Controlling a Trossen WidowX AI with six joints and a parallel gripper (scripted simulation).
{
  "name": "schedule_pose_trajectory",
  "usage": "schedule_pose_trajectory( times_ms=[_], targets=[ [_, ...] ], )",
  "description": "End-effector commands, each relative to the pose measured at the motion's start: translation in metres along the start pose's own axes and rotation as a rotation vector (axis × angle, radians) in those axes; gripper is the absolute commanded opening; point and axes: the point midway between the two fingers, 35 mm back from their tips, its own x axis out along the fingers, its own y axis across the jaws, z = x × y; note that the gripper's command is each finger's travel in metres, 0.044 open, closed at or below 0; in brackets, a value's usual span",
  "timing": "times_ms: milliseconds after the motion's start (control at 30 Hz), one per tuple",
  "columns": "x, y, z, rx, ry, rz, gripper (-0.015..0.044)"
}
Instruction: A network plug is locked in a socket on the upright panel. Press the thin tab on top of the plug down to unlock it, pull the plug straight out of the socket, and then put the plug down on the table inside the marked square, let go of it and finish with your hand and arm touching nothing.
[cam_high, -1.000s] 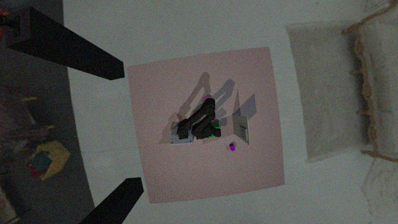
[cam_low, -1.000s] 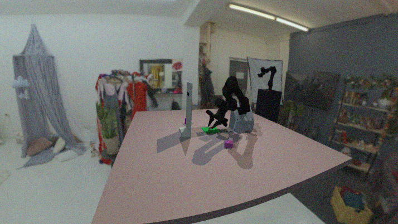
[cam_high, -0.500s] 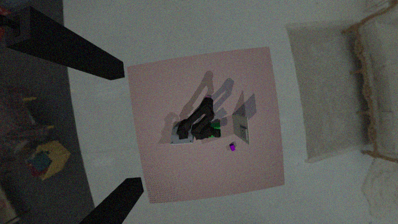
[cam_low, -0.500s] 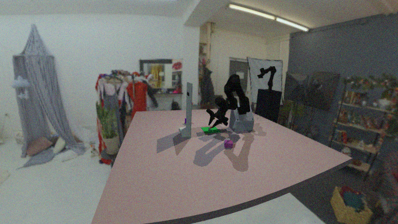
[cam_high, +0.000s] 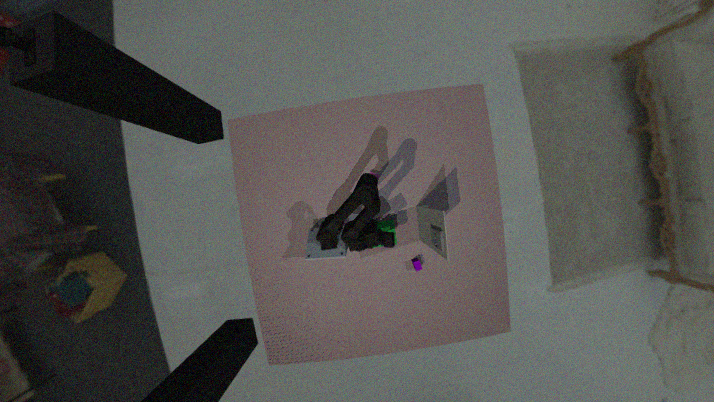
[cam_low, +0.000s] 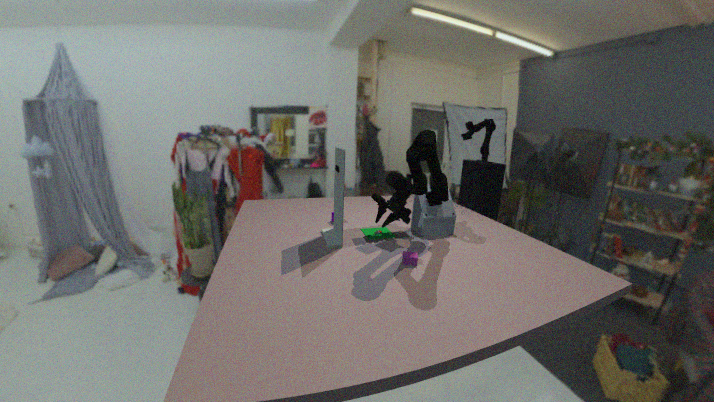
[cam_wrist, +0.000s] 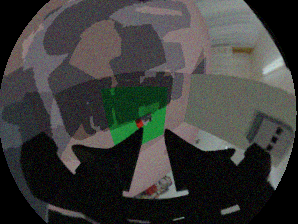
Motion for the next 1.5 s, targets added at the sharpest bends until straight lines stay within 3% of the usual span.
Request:
schedule_pose_trajectory(
  times_ms=[0,1467],
  targets=[
    [-0.004,0.001,0.001,-0.004,-0.005,0.001,0.0156],
    [-0.018,-0.013,-0.011,-0.01,0.018,0.015,0.0156]
  ],
)
